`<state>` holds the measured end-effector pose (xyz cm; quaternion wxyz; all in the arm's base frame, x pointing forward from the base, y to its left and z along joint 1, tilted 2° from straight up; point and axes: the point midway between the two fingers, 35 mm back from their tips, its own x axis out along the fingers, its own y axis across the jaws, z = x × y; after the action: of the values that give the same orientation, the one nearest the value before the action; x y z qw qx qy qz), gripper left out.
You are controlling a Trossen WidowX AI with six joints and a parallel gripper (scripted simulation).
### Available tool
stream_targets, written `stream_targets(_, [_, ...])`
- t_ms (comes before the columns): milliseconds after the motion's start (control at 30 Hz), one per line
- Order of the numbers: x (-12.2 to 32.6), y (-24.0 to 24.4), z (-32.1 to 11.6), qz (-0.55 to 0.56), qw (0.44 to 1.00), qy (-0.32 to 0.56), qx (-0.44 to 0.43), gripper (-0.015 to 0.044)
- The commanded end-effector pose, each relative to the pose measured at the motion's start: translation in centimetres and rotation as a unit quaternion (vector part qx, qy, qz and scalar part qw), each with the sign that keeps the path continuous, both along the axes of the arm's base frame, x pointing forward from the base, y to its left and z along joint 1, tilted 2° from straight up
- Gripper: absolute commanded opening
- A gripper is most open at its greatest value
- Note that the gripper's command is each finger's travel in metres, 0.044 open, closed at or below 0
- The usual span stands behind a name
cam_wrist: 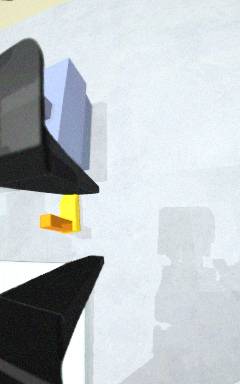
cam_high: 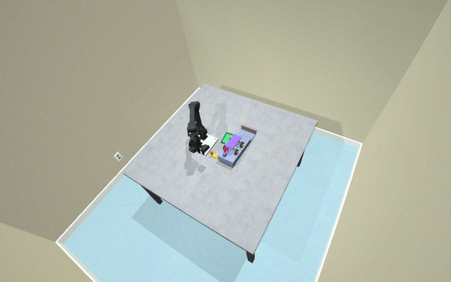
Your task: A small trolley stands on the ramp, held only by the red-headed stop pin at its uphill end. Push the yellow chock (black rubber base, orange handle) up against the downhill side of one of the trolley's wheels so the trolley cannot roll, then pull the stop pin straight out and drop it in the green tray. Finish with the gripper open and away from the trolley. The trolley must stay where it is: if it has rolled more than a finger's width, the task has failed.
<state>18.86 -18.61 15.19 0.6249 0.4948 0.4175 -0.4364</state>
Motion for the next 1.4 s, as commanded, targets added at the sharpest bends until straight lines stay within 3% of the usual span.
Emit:
stream_targets(0, [0.7,1.8,-0.1,0.013,0.999,0.027,0.017,0.0190])
stream_targets(467, [1.5,8.7,-0.8,0.071,0.985,0.146,0.054,0.0190])
stream_targets(1367, [1.4,8.7,-6.3,0.072,0.985,0.147,0.054,0.0190])
